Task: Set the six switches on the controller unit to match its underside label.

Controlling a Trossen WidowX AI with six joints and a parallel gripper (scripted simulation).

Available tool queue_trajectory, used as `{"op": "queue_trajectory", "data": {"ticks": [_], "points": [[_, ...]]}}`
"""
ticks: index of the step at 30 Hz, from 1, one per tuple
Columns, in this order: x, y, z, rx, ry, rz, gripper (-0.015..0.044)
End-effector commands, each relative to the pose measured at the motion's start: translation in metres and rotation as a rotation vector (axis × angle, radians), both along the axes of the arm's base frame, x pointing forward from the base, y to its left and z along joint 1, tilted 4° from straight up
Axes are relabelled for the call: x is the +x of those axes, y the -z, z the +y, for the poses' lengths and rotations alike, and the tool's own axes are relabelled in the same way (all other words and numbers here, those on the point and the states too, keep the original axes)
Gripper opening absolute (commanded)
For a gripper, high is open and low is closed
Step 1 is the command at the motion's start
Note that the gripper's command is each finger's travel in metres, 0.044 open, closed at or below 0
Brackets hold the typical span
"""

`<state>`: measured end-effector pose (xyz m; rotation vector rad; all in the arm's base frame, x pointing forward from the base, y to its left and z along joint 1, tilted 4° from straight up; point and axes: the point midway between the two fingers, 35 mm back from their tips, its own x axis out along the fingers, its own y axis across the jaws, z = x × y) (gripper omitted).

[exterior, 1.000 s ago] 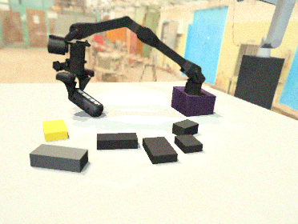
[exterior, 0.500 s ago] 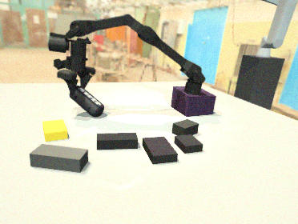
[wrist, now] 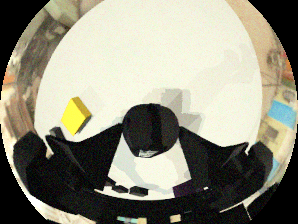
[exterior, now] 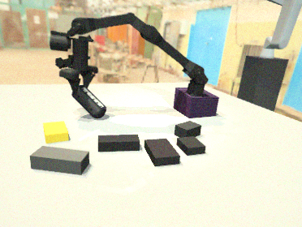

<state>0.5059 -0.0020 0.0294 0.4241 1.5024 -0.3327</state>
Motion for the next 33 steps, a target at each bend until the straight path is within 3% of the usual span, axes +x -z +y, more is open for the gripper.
{"op": "queue_trajectory", "data": {"ticks": [1,33], "points": [[-0.003,-0.005,0.003,0.003,0.002,0.005,0.0336],[-0.020,-0.019,0.013,0.011,0.050,0.049,0.0336]]}}
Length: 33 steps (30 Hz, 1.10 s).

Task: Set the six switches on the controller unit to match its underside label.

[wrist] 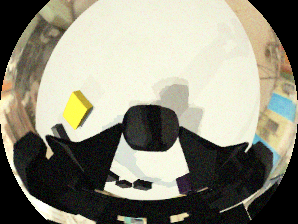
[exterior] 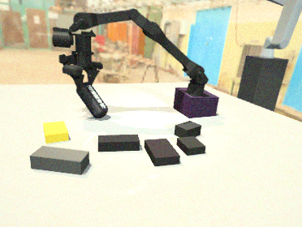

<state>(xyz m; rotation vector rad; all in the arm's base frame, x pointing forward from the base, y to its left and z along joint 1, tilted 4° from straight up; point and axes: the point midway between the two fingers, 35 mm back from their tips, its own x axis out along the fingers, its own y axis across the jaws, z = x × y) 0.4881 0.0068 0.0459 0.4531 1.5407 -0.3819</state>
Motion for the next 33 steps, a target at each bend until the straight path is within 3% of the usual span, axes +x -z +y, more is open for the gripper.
{"op": "queue_trajectory", "data": {"ticks": [1,33], "points": [[-0.003,-0.003,0.005,0.012,0.005,0.001,0.0336],[-0.024,-0.012,0.017,0.013,0.005,0.003,0.0336]]}}
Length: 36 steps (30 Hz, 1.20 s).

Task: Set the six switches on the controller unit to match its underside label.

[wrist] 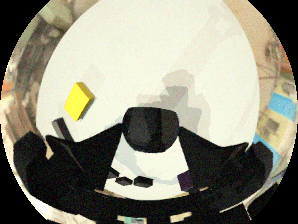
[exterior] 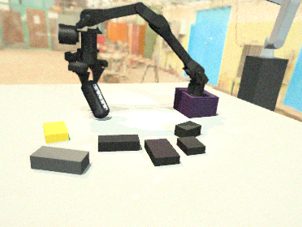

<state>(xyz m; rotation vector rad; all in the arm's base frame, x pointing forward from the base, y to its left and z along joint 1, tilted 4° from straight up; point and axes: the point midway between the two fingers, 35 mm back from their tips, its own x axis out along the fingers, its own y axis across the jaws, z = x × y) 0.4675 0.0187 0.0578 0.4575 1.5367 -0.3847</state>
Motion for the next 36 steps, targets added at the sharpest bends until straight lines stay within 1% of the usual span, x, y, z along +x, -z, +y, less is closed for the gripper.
{"op": "queue_trajectory", "data": {"ticks": [1,36], "points": [[-0.004,0.000,0.006,0.013,0.000,0.006,0.0336],[-0.030,-0.005,0.021,0.014,0.000,0.008,0.0337]]}}
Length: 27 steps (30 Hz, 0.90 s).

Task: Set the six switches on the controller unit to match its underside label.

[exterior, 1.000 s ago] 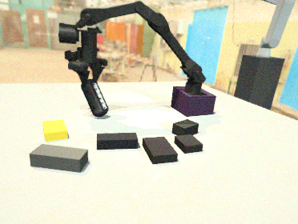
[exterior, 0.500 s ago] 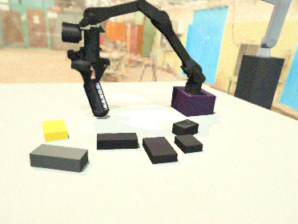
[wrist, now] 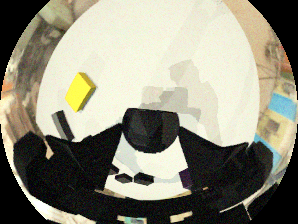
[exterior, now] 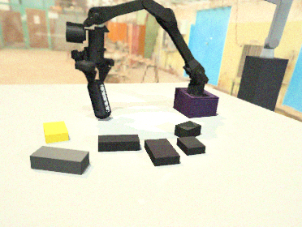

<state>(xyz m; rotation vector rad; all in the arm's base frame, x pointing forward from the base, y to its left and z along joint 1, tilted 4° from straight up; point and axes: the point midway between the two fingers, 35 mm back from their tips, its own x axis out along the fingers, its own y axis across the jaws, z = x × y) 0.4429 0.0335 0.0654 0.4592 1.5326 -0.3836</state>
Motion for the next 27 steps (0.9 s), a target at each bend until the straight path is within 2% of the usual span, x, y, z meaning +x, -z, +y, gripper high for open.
{"op": "queue_trajectory", "data": {"ticks": [1,27], "points": [[-0.006,0.002,0.007,0.014,-0.001,0.013,0.0337],[-0.028,0.001,0.020,0.015,-0.001,0.015,0.0338]]}}
